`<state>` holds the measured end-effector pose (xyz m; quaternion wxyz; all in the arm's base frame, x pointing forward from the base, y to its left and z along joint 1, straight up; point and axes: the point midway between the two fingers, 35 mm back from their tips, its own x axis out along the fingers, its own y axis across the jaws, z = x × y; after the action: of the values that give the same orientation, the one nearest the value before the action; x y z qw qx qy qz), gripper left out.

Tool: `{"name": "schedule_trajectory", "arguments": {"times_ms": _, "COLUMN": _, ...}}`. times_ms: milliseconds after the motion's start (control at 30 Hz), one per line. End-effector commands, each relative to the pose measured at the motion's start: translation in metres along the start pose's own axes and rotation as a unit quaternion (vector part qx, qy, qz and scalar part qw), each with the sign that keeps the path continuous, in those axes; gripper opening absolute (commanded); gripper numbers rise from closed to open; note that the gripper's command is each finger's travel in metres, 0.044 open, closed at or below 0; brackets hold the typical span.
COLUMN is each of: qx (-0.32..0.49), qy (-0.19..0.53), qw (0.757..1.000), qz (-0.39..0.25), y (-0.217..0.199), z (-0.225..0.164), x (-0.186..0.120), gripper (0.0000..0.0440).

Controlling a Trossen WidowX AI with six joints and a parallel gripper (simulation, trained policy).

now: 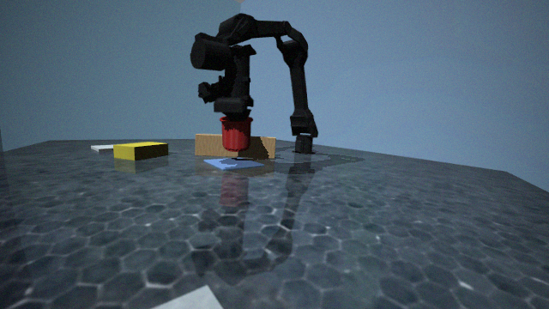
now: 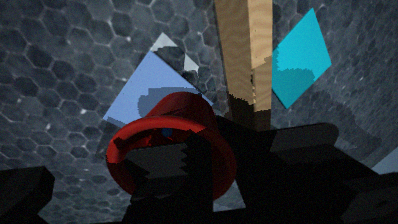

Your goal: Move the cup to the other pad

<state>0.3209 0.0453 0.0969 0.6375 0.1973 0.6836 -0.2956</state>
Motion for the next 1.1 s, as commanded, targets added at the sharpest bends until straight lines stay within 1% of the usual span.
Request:
{"name": "schedule_trajectory", "arguments": {"times_ms": 0, "qx": 0.014, "qy": -0.005, "qw": 1.000, "qz": 0.012, "y": -0.005, "z": 0.002, "x": -0.015, "gripper": 0.0000}}
{"name": "schedule_trajectory", "arguments": {"times_ms": 233, "qx": 0.043, "qy": -0.011, "qw": 0.999, "qz": 0.027, "y": -0.017, "z": 0.008, "x": -0.036, "gripper": 0.0000}}
{"name": "schedule_trajectory", "arguments": {"times_ms": 467, "qx": 0.071, "qy": -0.020, "qw": 0.996, "qz": 0.041, "y": -0.030, "z": 0.018, "x": -0.050, "gripper": 0.0000}}
{"name": "schedule_trajectory", "arguments": {"times_ms": 800, "qx": 0.108, "qy": -0.035, "qw": 0.992, "qz": 0.059, "y": -0.053, "z": 0.035, "x": -0.058, "gripper": 0.0000}}
{"name": "schedule_trajectory", "arguments": {"times_ms": 1067, "qx": 0.134, "qy": -0.044, "qw": 0.988, "qz": 0.068, "y": -0.073, "z": 0.046, "x": -0.059, "gripper": 0.0000}}
